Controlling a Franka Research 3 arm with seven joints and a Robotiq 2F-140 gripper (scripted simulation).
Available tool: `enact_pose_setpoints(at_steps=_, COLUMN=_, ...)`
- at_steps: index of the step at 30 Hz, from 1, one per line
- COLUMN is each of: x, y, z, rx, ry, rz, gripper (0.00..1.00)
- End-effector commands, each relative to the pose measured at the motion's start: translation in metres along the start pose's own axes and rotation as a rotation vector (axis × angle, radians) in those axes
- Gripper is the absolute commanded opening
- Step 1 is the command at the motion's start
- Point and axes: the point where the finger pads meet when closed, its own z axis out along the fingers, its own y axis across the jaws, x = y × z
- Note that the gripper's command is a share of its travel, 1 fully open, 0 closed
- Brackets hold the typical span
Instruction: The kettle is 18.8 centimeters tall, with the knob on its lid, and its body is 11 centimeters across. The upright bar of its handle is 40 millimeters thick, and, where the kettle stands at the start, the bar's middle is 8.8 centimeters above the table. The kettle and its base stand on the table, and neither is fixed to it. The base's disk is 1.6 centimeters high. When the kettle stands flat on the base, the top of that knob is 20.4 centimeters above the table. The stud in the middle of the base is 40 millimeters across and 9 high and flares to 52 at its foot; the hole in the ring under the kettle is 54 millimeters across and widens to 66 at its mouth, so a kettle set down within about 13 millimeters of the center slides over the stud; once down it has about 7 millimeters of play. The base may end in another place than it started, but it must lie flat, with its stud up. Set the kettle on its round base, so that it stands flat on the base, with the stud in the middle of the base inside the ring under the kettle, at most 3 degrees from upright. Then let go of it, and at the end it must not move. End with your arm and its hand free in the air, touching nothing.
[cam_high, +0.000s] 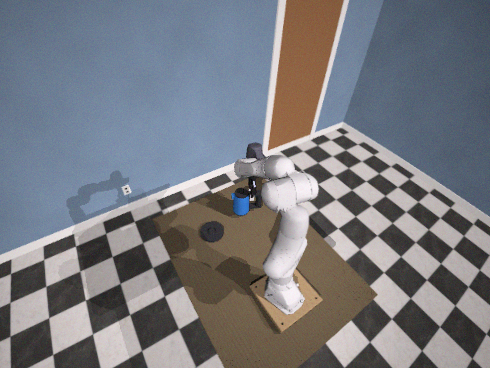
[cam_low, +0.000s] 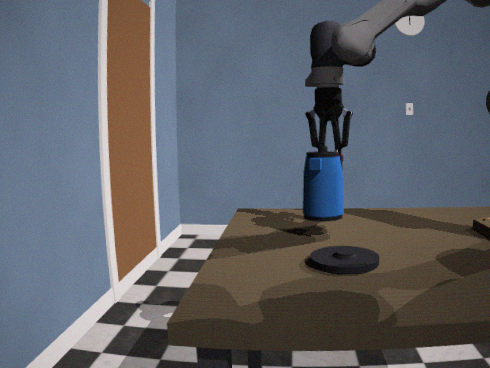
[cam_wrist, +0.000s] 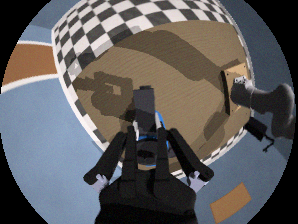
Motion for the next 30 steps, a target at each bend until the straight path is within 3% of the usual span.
enact_pose_setpoints(at_steps=1, x=-0.009, y=-0.001, z=-0.005, rx=0.018, ry=0.0, rz=0.023, gripper=0.0)
enact_pose_setpoints(at_steps=30, x=-0.088, y=0.047, z=-0.004, rx=0.018, ry=0.0, rz=0.023, gripper=0.0)
